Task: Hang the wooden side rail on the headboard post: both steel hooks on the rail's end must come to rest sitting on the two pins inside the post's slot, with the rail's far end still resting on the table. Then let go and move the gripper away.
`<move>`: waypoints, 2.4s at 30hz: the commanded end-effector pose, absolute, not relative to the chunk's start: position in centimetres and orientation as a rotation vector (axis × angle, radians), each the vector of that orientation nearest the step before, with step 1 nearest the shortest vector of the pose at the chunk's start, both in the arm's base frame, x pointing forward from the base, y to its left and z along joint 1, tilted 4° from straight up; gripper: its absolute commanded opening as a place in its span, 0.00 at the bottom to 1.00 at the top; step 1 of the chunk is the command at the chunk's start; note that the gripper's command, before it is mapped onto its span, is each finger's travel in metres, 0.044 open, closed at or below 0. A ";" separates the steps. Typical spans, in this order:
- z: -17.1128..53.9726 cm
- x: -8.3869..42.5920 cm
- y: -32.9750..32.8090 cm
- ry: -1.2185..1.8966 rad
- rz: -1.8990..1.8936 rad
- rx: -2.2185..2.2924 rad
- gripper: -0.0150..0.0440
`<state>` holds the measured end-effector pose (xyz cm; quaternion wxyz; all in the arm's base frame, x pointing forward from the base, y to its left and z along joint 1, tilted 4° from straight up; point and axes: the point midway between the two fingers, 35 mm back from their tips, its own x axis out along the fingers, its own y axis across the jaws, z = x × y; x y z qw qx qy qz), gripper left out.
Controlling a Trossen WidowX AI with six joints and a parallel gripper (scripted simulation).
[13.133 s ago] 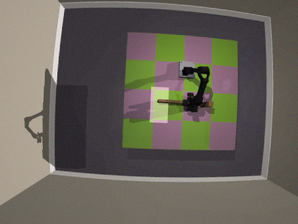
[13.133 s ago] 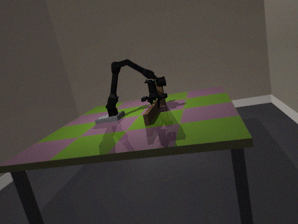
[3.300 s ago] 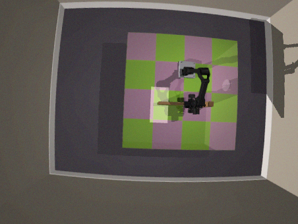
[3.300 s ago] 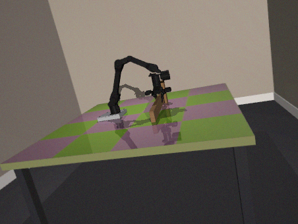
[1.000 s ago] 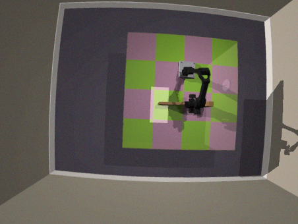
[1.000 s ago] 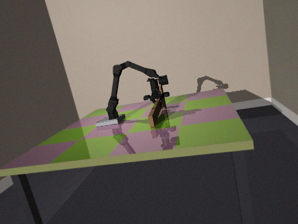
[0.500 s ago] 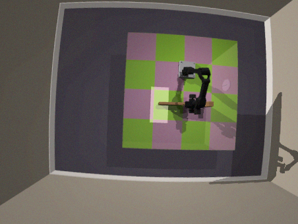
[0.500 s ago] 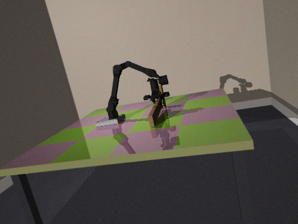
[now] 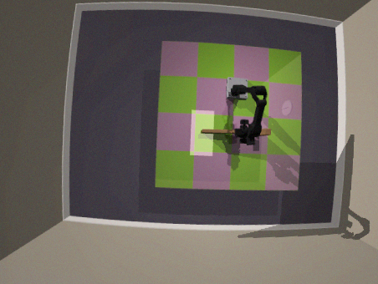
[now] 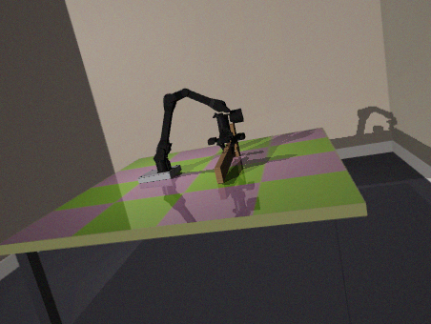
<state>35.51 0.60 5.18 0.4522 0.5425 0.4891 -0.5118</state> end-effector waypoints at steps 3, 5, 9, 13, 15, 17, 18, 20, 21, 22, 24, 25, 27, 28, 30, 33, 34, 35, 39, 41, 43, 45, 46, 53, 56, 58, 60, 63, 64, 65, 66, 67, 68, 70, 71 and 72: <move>5.3 35.6 0.7 1.202 -1.262 1.347 0.25; 5.3 35.6 0.7 1.202 -1.262 1.347 0.25; 5.3 35.5 0.8 1.202 -1.262 1.347 0.25; 5.3 35.6 0.8 1.202 -1.262 1.347 0.25; 5.4 35.6 0.8 1.202 -1.262 1.347 0.25; 5.4 35.6 0.9 1.202 -1.262 1.347 0.25; 5.4 35.6 0.9 1.202 -1.262 1.347 0.25; 5.4 35.7 0.9 1.202 -1.262 1.347 0.25; 5.4 35.7 0.9 1.202 -1.262 1.347 0.25; 5.5 35.7 0.9 1.202 -1.262 1.347 0.25; 5.5 35.7 0.9 1.202 -1.262 1.347 0.25; 5.5 35.7 0.9 1.202 -1.262 1.347 0.25; 5.5 35.7 0.9 1.202 -1.262 1.347 0.25; 5.5 35.7 0.9 1.202 -1.262 1.347 0.25; 5.5 35.7 1.0 1.202 -1.262 1.347 0.25; 5.5 35.7 1.0 1.202 -1.262 1.347 0.25; 5.4 35.7 1.0 1.202 -1.262 1.347 0.25; 5.4 35.7 1.0 1.202 -1.262 1.347 0.25; 5.4 35.6 1.1 1.202 -1.262 1.347 0.25; 5.4 35.6 1.1 1.202 -1.262 1.347 0.25; 5.3 35.6 1.1 1.203 -1.262 1.347 0.25; 5.3 35.6 1.2 1.203 -1.262 1.347 0.25; 5.3 35.6 1.2 1.203 -1.262 1.347 0.25; 5.3 35.6 1.2 1.203 -1.262 1.347 0.25; 5.3 35.6 1.2 1.203 -1.262 1.347 0.25; 5.4 35.7 1.3 1.203 -1.262 1.347 0.25; 5.4 35.7 1.3 1.203 -1.262 1.347 0.25; 5.4 35.7 1.3 1.203 -1.262 1.347 0.25; 5.4 35.7 1.3 1.203 -1.262 1.347 0.25; 5.4 35.7 1.3 1.203 -1.262 1.347 0.25; 5.4 35.7 1.3 1.203 -1.262 1.347 0.25; 5.4 35.7 1.3 1.203 -1.262 1.347 0.25; 5.5 35.7 1.3 1.203 -1.262 1.347 0.25; 5.5 35.7 1.4 1.203 -1.262 1.347 0.25; 5.5 35.7 1.4 1.203 -1.262 1.347 0.25; 5.5 35.7 1.4 1.203 -1.262 1.347 0.25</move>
